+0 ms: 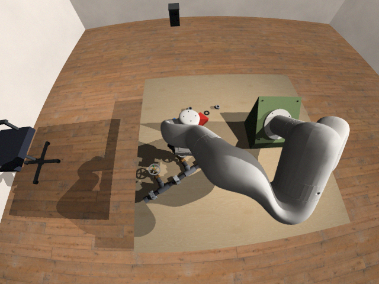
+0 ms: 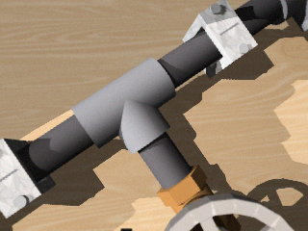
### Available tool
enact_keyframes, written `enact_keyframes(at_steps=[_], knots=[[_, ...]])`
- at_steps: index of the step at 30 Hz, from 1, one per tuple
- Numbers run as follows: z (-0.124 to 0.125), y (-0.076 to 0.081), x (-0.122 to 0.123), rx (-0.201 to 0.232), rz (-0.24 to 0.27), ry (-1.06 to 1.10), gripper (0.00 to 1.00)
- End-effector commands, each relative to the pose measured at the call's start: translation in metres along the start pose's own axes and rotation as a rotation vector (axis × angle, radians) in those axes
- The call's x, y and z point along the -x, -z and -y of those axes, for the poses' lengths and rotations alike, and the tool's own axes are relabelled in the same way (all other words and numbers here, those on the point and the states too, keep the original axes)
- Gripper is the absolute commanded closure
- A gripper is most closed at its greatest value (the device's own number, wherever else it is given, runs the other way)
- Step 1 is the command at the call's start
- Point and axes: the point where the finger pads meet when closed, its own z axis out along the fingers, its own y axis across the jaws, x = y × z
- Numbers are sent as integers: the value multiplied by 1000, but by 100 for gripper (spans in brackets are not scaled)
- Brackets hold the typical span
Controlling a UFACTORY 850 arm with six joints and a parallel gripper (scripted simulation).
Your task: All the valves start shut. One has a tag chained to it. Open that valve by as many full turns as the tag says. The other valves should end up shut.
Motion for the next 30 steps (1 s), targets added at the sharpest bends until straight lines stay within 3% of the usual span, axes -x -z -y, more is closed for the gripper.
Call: enact_keyframes(at_steps=[1,21,30], knots=[[-1,1,0,2,1,0,0],[-1,1,0,2,1,-19,0],[-1,1,0,2,1,-240,0]])
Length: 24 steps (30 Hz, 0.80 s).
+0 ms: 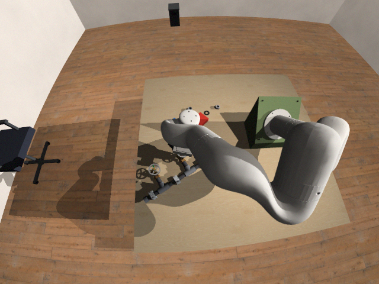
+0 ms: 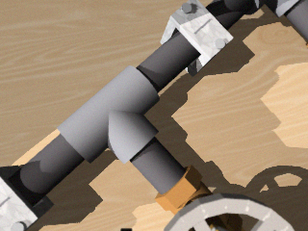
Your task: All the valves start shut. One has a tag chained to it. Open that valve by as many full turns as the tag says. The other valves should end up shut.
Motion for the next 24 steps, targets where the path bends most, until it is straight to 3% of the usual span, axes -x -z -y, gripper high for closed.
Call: enact_keyframes(at_steps=[1,5,20,22,24], knots=[[-1,1,0,-1,1,-142,0],[-1,1,0,-1,2,-240,0],[-1,1,0,12,-11,-1131,0],[-1,1,0,12,-11,-1131,0],[-1,1,0,12,-13,-1340,0]])
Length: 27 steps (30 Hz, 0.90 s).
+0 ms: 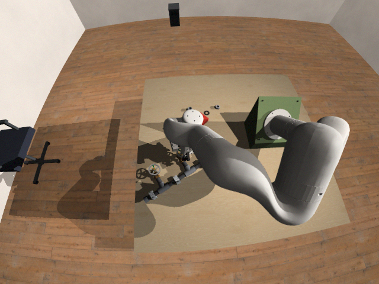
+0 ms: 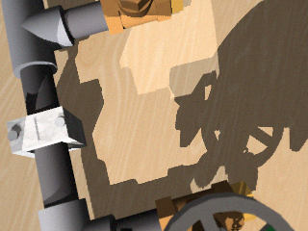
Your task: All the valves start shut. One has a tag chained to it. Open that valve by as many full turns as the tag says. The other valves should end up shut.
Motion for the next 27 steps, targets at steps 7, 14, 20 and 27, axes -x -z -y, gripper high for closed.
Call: enact_keyframes(at_steps=[7,14,20,27], knots=[[0,1,-1,9,14,-610,0],[0,1,-1,12,4,-951,0],[0,1,-1,16,5,-1295,0],[0,1,-1,33,35,-1682,0]])
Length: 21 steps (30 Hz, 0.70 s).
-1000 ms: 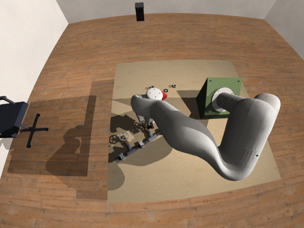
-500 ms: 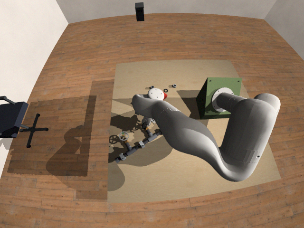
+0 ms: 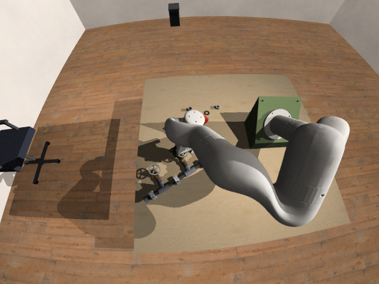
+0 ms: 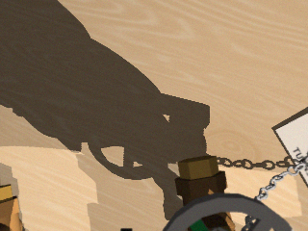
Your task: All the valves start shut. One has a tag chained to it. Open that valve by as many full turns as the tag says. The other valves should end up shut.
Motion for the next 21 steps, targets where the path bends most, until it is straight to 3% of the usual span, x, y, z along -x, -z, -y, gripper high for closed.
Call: enact_keyframes(at_steps=[1,8,9,21], knots=[[1,1,0,65,19,-248,0],[1,1,0,65,19,-260,0],[1,1,0,65,19,-260,100],[1,1,0,65,19,-260,100]])
